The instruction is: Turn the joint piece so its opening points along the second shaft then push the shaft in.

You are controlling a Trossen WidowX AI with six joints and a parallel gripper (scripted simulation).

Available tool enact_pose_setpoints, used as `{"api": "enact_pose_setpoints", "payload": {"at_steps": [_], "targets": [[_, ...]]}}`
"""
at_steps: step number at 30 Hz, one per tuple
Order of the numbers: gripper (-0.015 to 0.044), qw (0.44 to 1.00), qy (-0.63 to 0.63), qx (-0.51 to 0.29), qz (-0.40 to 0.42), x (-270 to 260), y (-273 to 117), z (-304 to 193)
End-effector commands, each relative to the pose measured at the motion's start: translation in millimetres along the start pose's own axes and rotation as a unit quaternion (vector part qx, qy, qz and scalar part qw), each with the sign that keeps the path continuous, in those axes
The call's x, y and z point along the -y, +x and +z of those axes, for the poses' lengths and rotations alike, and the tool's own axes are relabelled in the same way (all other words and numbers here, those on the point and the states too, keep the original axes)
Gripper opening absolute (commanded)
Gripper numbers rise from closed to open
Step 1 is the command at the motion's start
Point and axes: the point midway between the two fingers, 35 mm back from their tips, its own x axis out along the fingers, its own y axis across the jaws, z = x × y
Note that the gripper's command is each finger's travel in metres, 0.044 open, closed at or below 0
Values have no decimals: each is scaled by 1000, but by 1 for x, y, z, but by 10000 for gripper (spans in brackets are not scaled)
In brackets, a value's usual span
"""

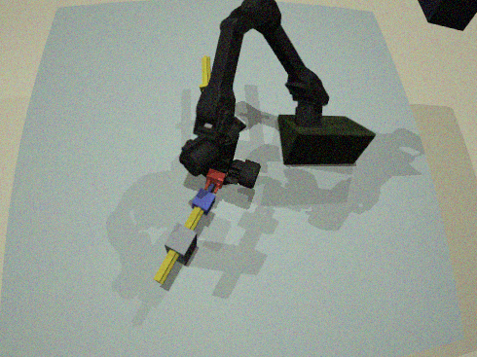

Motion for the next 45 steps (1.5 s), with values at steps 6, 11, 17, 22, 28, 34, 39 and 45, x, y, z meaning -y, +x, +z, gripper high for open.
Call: {"api": "enact_pose_setpoints", "payload": {"at_steps": [6, 11, 17, 22, 28, 34, 39, 45], "targets": [[182, 1000, -2, 0, 1, 0, 0, 0], [182, 1000, -2, 0, 1, 0, 0, 0], [182, 1000, -2, 0, 1, 0, 0, 0], [182, 1000, -2, 0, 1, 0, 0, 0], [182, 1000, -2, 0, 1, 0, 0, 0], [182, 1000, -2, 0, 1, 0, 0, 0], [156, 1000, 0, 0, 0, 0, 0, 0], [147, 1000, 0, 0, 0, 0, 0, 0]]}}
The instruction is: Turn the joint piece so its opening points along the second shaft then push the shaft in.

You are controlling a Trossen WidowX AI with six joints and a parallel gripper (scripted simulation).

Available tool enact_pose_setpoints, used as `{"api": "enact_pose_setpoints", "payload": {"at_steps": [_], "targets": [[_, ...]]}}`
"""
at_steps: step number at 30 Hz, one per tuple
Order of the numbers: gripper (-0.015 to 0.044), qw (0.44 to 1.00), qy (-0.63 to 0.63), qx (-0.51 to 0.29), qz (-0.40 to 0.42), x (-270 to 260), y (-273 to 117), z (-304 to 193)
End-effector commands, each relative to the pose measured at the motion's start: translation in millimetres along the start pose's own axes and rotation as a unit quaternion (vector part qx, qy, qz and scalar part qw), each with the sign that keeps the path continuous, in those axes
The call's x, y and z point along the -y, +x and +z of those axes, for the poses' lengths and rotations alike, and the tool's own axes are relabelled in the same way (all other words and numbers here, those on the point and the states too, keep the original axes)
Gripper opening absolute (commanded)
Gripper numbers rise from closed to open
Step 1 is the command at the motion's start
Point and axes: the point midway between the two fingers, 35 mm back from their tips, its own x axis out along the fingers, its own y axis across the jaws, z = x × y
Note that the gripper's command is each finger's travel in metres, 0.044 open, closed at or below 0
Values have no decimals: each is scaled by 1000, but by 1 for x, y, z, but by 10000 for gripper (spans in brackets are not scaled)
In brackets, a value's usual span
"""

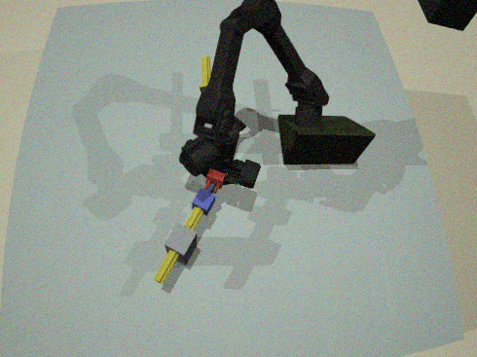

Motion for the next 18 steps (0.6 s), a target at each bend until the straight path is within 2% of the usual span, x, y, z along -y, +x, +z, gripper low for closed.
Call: {"api": "enact_pose_setpoints", "payload": {"at_steps": [1, 6, 18], "targets": [[121, 1000, 0, 0, 0, 0, 0, 0], [0, 1000, 0, 0, 0, 0, 0, 0], [0, 998, -61, 16, -5, -6, -1, 0]]}}
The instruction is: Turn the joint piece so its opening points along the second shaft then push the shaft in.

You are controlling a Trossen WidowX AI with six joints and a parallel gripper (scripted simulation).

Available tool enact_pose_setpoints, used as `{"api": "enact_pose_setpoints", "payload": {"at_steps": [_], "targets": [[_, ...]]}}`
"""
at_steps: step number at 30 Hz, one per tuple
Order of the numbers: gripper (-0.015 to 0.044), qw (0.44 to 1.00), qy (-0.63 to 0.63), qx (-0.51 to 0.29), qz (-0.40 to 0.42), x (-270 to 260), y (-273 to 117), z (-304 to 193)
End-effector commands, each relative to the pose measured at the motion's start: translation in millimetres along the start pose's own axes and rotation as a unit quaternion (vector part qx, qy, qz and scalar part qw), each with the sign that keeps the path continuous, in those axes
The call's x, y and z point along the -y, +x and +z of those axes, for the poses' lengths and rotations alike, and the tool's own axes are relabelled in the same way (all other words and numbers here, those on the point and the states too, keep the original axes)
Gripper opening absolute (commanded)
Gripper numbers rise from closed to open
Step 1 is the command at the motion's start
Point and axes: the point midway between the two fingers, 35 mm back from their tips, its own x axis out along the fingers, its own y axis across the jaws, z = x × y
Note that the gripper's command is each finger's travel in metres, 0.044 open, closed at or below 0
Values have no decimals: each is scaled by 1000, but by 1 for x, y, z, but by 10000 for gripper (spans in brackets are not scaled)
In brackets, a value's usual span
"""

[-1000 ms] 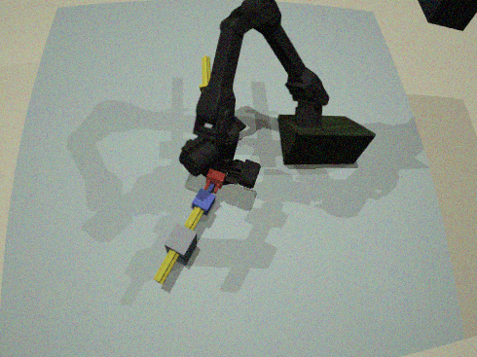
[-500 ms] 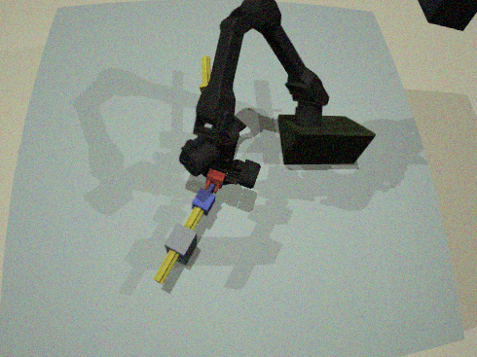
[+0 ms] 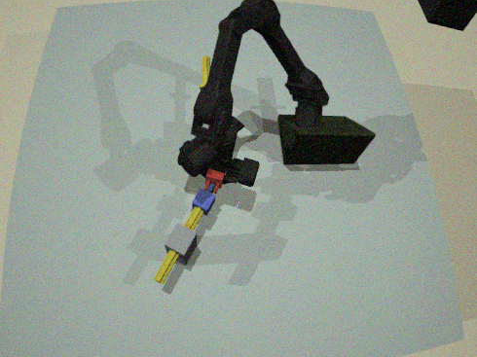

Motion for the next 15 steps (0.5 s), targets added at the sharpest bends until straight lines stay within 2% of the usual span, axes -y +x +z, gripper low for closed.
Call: {"api": "enact_pose_setpoints", "payload": {"at_steps": [1, 15], "targets": [[0, 999, -42, 11, -3, -4, -1, 0], [0, 988, -152, 41, -8, -15, -4, -2]]}}
